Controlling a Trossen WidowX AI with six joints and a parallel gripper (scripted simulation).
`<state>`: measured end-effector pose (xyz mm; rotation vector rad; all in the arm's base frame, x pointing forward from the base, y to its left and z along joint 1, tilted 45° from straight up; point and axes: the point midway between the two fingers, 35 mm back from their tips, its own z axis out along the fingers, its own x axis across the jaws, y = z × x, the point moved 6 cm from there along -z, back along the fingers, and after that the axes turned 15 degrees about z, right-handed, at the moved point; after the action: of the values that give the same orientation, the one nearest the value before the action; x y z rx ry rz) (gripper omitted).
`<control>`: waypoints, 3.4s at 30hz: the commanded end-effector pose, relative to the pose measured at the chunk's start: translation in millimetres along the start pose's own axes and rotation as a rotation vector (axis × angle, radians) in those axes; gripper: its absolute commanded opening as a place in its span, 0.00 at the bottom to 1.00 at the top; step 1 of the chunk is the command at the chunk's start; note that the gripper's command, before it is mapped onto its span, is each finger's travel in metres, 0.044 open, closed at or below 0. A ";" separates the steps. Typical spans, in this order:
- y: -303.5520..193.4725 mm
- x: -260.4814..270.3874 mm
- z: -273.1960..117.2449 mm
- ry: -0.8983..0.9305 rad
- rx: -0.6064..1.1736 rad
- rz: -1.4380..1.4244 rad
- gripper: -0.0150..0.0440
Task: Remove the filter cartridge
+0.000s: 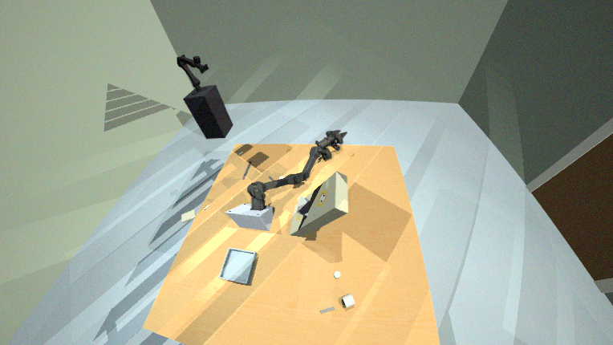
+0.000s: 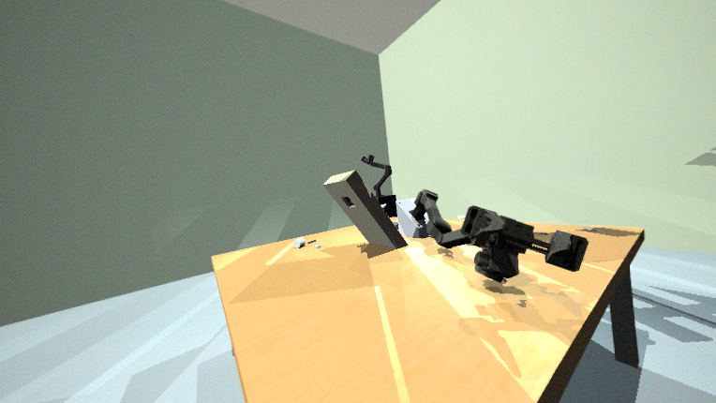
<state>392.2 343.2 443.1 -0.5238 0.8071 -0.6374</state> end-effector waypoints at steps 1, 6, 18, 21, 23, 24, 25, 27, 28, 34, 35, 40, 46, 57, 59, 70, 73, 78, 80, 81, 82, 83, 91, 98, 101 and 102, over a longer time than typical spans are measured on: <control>-1.2 -0.8 -0.1 -0.001 0.002 0.000 0.89; -43.0 -27.3 -5.3 -0.041 0.084 0.019 0.67; -207.7 -97.0 -57.9 -0.131 0.420 0.113 0.43; -243.3 -103.5 -74.8 -0.130 0.492 0.135 0.43; -269.3 -106.4 -88.5 -0.115 0.543 0.144 0.43; -283.9 -107.0 -96.4 -0.105 0.571 0.150 0.43; -298.2 -106.9 -104.4 -0.093 0.598 0.156 0.43; -326.1 -104.4 -120.7 -0.065 0.648 0.171 0.43; -339.6 -102.2 -128.9 -0.048 0.672 0.179 0.43; -415.9 -76.7 -180.9 -0.003 0.846 0.279 0.43; -425.8 -70.9 -188.4 0.012 0.867 0.293 0.43; -461.3 -41.4 -216.8 0.125 0.914 0.334 0.43; -489.3 -7.7 -243.9 0.192 0.938 0.415 0.43; -526.1 114.2 -301.7 0.548 0.872 0.562 0.43; -525.6 143.4 -311.9 0.629 0.828 0.595 0.43; -473.1 287.1 -347.4 0.959 0.464 0.796 0.43; -447.3 317.9 -355.8 1.018 0.328 0.836 0.43; -390.1 363.4 -370.0 1.078 0.058 0.913 0.43; -365.1 376.8 -375.4 1.083 -0.052 0.944 0.43; -351.2 382.9 -378.4 1.081 -0.111 0.961 0.43; -336.7 388.3 -381.4 1.076 -0.171 0.979 0.43; -322.2 392.8 -384.4 1.069 -0.229 0.996 0.43; -244.0 402.3 -402.0 0.980 -0.525 1.094 0.43; -243.2 402.9 -401.5 0.980 -0.525 1.094 0.43; -240.0 405.2 -399.7 0.982 -0.527 1.093 0.43; -238.8 406.0 -399.0 0.983 -0.528 1.093 0.43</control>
<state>213.1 -180.2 166.6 -0.1298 2.0031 0.4265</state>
